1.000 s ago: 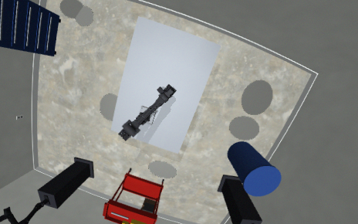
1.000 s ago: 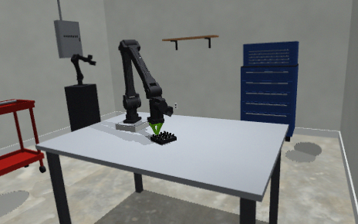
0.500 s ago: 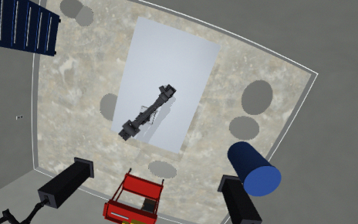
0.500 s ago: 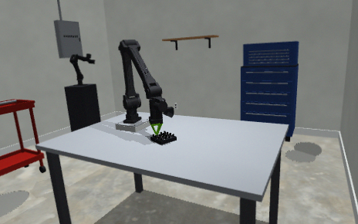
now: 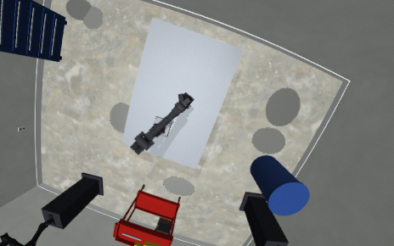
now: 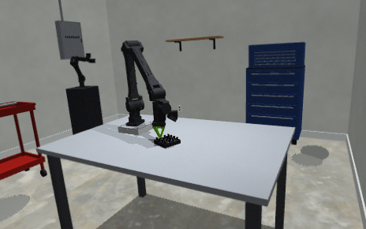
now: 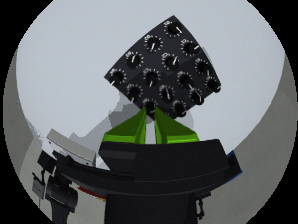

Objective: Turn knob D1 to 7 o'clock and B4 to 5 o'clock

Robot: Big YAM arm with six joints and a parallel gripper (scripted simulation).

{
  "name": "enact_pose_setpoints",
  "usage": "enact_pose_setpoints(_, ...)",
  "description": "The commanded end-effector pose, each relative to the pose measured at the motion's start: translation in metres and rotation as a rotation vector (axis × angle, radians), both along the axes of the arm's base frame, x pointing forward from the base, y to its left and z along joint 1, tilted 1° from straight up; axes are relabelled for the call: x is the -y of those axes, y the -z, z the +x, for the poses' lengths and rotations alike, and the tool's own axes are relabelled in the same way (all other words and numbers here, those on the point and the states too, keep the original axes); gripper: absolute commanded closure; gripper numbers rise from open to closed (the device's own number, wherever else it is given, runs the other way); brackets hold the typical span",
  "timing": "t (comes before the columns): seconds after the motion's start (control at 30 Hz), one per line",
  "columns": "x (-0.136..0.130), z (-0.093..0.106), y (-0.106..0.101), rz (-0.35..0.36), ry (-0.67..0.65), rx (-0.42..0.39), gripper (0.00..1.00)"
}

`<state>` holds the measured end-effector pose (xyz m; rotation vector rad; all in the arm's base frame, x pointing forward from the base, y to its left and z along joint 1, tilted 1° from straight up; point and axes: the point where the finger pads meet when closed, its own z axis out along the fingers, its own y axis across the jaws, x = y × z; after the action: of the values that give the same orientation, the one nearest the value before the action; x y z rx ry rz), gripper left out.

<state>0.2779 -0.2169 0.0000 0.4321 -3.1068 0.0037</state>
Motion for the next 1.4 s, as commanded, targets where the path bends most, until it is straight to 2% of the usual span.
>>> enact_pose_setpoints(0.0, 0.0127, 0.0118, -0.0062, -0.030, 0.152, 0.034, 0.91)
enact_pose_setpoints(0.1, 0.0127, 0.0118, -0.0062, -0.030, 0.175, 0.035, 0.91)
enact_pose_setpoints(0.6, 0.0136, 0.0128, -0.0069, -0.027, 0.535, 0.043, 0.91)
enact_pose_setpoints(0.67, 0.0136, 0.0128, -0.0069, -0.027, 0.535, 0.043, 0.91)
enact_pose_setpoints(1.1, 0.0138, 0.0130, -0.0071, -0.024, 0.763, 0.048, 0.91)
enact_pose_setpoints(1.37, 0.0141, 0.0127, -0.0071, -0.023, 0.830, 0.049, 0.91)
